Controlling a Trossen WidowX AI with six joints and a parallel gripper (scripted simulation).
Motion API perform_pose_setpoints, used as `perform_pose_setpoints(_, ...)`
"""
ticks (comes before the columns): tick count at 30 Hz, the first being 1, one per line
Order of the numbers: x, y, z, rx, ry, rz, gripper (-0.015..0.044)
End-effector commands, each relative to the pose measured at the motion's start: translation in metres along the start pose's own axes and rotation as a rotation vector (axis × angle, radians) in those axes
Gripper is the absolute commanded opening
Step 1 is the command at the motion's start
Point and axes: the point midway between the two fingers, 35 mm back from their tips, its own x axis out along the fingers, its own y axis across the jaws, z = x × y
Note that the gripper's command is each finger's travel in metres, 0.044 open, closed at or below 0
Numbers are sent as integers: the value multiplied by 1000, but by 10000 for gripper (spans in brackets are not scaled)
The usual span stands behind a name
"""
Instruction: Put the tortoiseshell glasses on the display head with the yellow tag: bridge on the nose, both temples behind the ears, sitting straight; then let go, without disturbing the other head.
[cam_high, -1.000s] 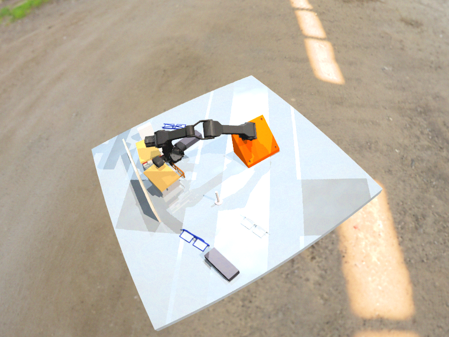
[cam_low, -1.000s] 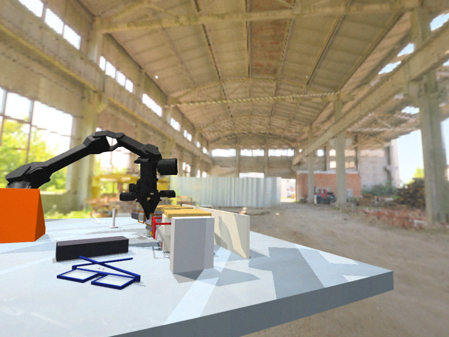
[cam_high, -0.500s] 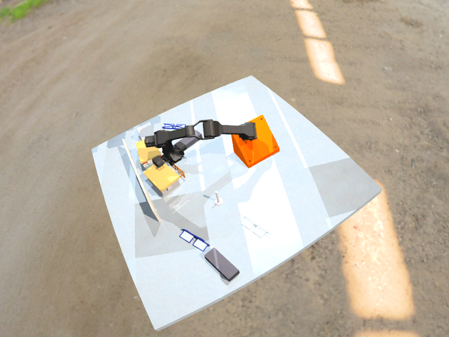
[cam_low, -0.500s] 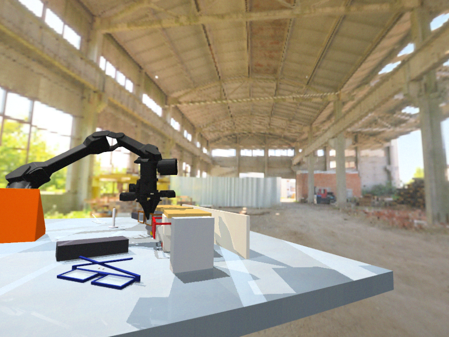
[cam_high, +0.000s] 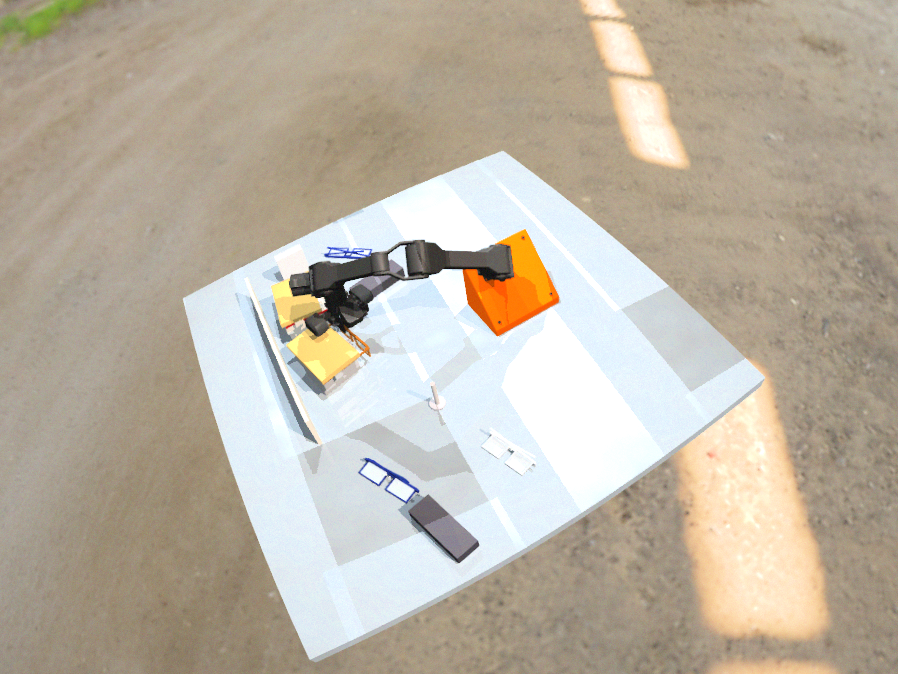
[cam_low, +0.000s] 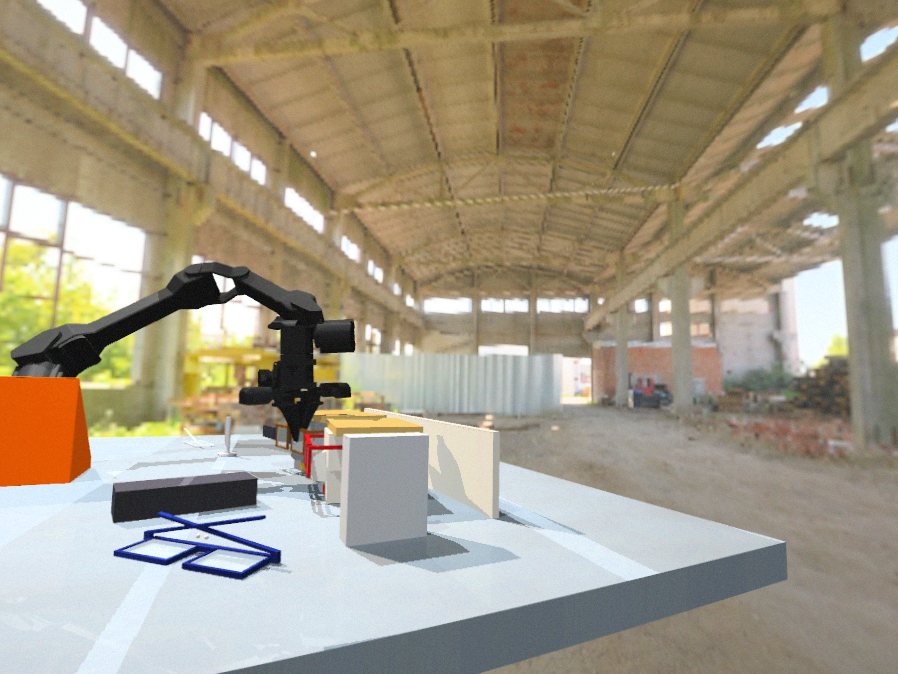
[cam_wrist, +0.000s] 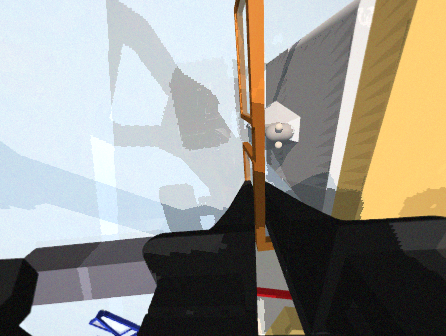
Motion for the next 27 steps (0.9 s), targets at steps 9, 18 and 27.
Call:
perform_pose_setpoints(9, 0, 0, 0, 0, 0, 0, 107)
perform_pose_setpoints(18, -28, -3, -1, 1, 11, 64, 107)
perform_pose_setpoints(27, -38, 16, -2, 2, 12, 74, 107)
